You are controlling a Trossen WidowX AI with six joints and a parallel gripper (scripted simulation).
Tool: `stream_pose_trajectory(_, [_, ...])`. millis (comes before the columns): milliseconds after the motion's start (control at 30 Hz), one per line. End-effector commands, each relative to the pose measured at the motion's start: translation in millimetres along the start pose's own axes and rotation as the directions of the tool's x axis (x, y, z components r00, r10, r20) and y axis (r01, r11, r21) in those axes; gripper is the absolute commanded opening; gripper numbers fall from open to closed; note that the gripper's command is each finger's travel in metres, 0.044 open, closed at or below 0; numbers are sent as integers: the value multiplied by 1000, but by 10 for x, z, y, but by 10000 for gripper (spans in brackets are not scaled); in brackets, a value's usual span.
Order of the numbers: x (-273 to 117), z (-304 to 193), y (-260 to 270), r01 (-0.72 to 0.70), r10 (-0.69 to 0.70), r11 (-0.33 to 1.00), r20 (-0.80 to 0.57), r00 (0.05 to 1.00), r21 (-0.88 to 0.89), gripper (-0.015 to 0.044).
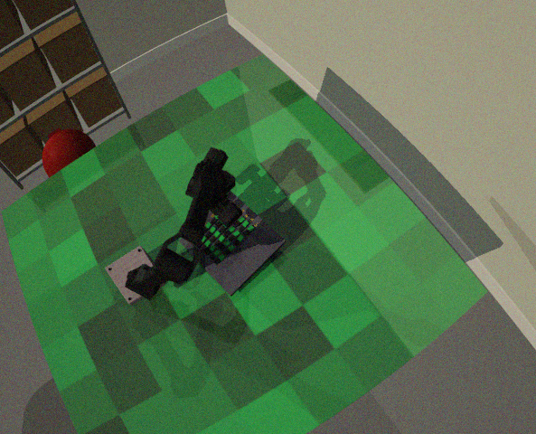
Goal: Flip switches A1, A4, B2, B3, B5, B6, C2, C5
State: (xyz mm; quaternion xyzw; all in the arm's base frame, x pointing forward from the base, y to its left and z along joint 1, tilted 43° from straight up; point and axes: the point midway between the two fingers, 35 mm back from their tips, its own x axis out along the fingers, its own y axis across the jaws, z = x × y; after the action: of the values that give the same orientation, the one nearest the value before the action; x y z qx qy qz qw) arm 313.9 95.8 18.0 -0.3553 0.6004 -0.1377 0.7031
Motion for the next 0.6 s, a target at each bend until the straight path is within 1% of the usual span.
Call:
stream_pose_trajectory(0, [11,1,-7,6,-6,1000,1,1000,-3,0])
stream_pose_trajectory(567, [34,1,-8,6,-6,1000,1,1000,-3,0])
